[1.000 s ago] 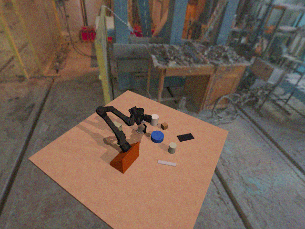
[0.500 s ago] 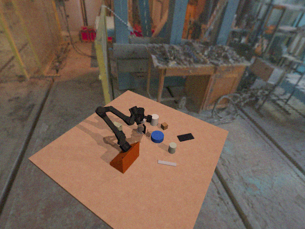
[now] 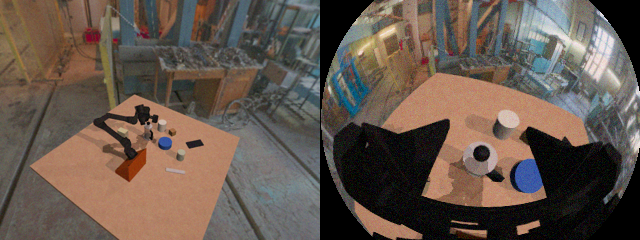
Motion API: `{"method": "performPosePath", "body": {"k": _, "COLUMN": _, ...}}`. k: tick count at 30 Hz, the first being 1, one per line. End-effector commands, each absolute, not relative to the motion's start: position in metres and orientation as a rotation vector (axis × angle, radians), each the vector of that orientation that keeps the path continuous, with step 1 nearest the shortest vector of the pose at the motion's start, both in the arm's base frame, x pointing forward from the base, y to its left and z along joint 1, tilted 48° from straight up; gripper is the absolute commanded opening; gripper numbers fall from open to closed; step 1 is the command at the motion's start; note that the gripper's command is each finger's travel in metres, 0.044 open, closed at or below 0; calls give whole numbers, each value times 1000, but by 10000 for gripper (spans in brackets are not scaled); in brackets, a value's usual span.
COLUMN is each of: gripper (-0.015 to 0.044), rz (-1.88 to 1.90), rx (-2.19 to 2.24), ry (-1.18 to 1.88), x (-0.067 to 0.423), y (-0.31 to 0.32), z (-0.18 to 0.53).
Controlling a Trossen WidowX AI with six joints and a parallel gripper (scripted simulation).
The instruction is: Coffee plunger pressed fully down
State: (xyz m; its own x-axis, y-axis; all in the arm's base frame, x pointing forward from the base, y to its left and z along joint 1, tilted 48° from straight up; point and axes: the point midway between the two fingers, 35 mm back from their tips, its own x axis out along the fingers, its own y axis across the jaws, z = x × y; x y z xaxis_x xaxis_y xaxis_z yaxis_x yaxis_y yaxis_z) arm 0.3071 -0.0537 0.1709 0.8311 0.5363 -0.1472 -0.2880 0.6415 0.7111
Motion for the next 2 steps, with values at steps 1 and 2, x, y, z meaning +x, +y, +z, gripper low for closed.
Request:
{"method": "performPosePath", "body": {"k": 1, "gripper": 440, "rz": 490, "rx": 732, "ry": 364, "x": 306, "y": -53, "z": 172}}
{"method": "performPosePath", "body": {"k": 2, "gripper": 440, "rz": 490, "rx": 732, "ry": 364, "x": 306, "y": -53, "z": 172}}
